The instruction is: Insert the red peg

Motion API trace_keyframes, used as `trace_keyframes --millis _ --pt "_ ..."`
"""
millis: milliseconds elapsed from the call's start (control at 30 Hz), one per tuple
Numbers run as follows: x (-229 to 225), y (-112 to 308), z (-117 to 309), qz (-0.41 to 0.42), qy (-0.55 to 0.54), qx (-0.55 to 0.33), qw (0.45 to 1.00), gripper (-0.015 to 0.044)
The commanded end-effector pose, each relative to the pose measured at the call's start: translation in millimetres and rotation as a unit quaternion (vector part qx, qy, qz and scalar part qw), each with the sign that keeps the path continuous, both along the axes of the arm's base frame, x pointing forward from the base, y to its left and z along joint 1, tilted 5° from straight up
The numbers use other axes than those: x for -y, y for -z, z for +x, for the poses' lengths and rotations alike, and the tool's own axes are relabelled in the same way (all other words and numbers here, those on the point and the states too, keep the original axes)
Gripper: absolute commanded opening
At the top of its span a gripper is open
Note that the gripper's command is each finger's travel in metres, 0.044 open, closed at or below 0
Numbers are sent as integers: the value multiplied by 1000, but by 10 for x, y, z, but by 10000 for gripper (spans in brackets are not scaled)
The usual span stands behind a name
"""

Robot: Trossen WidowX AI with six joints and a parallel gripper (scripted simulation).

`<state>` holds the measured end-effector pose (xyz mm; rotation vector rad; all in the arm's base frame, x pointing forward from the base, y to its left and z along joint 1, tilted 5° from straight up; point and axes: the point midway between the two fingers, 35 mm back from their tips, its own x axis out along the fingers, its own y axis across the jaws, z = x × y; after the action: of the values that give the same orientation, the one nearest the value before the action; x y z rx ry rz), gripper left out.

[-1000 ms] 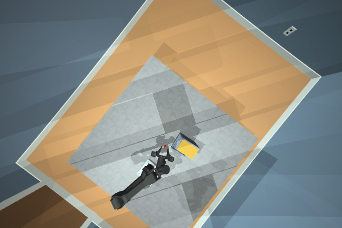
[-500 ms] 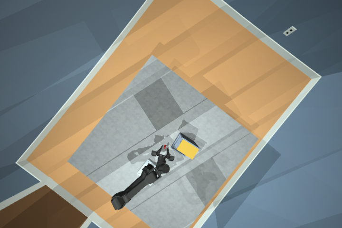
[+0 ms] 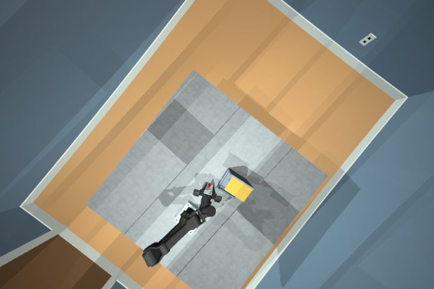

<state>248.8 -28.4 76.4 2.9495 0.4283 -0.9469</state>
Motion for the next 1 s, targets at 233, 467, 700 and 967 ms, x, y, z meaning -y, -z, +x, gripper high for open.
trace_keyframes --millis 233,467,700,967 --pt "-10 184 -1 1 3 -3 1000 220" --pt "-29 295 -15 1 3 -3 1000 220" --pt "-50 395 -38 1 3 -3 1000 220" --pt "-55 386 -39 1 0 -2 1000 89"
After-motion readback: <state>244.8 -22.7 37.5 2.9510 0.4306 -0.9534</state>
